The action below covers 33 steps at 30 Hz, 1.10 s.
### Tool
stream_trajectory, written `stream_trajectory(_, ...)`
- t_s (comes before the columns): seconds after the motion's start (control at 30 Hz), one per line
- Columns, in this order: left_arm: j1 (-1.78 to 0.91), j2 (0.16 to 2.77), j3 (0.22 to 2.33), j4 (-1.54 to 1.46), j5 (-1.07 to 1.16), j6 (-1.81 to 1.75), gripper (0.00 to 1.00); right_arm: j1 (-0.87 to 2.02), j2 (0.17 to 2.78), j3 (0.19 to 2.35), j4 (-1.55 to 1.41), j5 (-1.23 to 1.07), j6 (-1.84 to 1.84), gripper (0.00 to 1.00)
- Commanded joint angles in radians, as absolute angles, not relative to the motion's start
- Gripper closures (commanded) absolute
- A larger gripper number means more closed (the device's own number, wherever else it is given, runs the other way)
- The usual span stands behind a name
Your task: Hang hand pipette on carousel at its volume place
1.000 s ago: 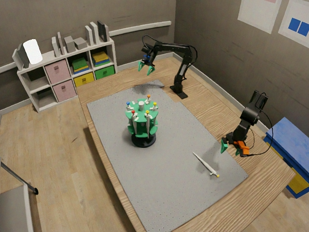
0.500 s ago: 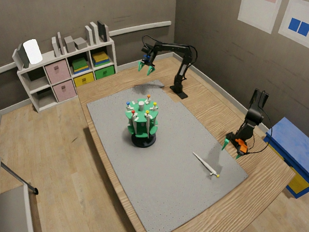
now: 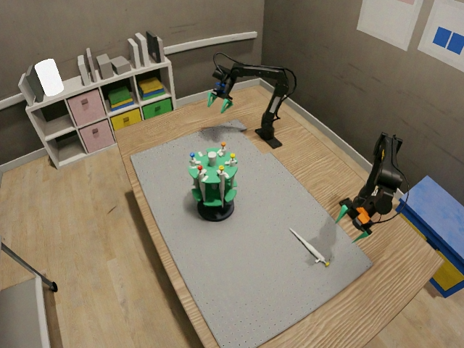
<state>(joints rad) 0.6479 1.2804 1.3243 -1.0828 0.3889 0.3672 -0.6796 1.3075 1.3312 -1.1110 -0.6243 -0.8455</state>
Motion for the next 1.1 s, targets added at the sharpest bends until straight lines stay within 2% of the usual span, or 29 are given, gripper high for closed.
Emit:
stream_trajectory(0.0,0.687,1.280,1.340,-1.039,0.504,0.580,0.00,-0.691,1.317,1.341,-1.102,-0.648,-0.856,0.00)
stream_trajectory(0.17,0.742,1.299,1.333,-1.068,0.617,0.794,0.00,-0.691,1.317,1.341,-1.102,-0.648,-0.856,0.00)
stream_trajectory(0.4,0.746,1.311,1.335,-1.090,0.641,0.840,0.00,-0.691,1.317,1.341,-1.102,-0.648,-0.856,0.00)
stream_trajectory(0.43,0.717,1.272,1.284,-1.049,0.651,0.791,0.51,-0.691,1.317,1.341,-1.102,-0.648,-0.856,0.00)
stream_trajectory(0.7,0.527,1.109,1.062,-0.815,0.608,0.340,0.51,-0.691,1.317,1.341,-1.102,-0.648,-0.856,0.00)
stream_trajectory(1.0,0.465,1.059,1.027,-0.735,0.522,0.247,0.51,-0.691,1.317,1.341,-1.102,-0.648,-0.856,0.00)
stream_trajectory(1.07,0.410,1.031,0.961,-0.674,0.504,0.131,0.51,-0.691,1.317,1.341,-1.102,-0.648,-0.856,0.00)
